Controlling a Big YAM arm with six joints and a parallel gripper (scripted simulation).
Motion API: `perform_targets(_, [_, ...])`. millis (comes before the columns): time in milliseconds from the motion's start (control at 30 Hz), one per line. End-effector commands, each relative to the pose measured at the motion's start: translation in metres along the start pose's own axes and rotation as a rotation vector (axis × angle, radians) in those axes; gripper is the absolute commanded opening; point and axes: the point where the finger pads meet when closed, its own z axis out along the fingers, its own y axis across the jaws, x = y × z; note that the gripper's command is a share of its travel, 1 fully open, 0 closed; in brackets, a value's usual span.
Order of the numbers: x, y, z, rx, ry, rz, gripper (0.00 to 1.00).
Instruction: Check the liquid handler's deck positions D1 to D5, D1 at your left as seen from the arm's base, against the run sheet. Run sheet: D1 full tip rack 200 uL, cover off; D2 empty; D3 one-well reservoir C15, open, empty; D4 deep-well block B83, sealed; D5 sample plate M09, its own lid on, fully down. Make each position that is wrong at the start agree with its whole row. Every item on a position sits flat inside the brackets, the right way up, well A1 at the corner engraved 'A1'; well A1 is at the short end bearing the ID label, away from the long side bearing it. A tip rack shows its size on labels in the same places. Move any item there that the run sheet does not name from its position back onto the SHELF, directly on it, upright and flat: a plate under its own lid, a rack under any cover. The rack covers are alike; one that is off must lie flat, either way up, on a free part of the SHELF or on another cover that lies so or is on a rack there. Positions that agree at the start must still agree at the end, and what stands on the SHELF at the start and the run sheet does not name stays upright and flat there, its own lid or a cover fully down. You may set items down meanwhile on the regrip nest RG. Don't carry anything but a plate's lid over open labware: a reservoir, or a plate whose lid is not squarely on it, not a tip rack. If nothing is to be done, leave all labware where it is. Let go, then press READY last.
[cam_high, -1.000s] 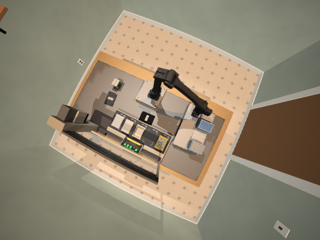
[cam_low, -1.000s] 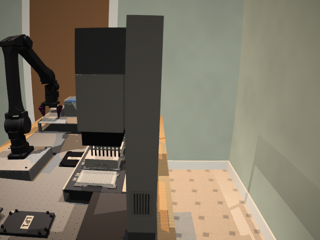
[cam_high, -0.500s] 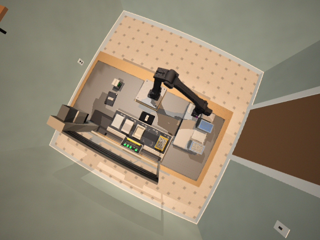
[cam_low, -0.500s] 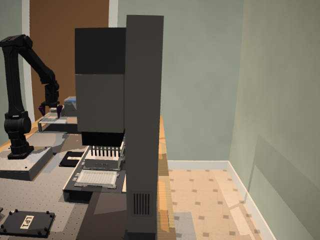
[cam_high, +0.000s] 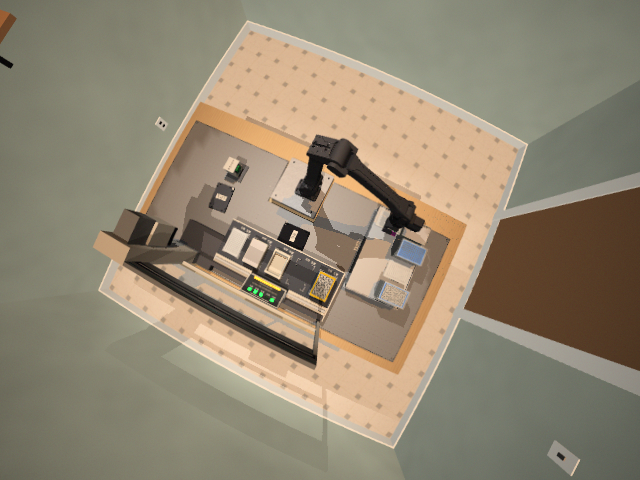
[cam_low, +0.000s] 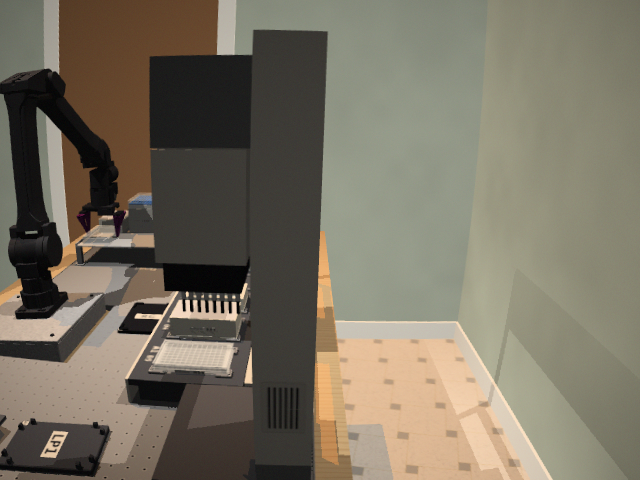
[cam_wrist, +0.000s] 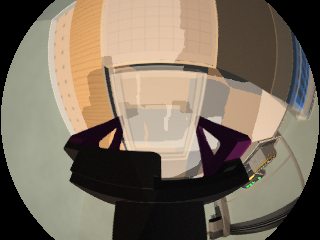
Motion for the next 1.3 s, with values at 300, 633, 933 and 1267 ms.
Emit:
perform_targets(300, [-0.007,0.007,-0.002,0.003,-0.019,-0.005,1.00])
perform_targets(633, [-0.007,0.007,-0.002,0.003,-0.019,-0.005,1.00])
perform_targets(933, [-0.024,0.009,-0.041,0.003,-0.077,-0.015,1.00])
perform_targets(1267, [-0.023,0.005,-0.055,0.004,-0.072,-0.015,1.00])
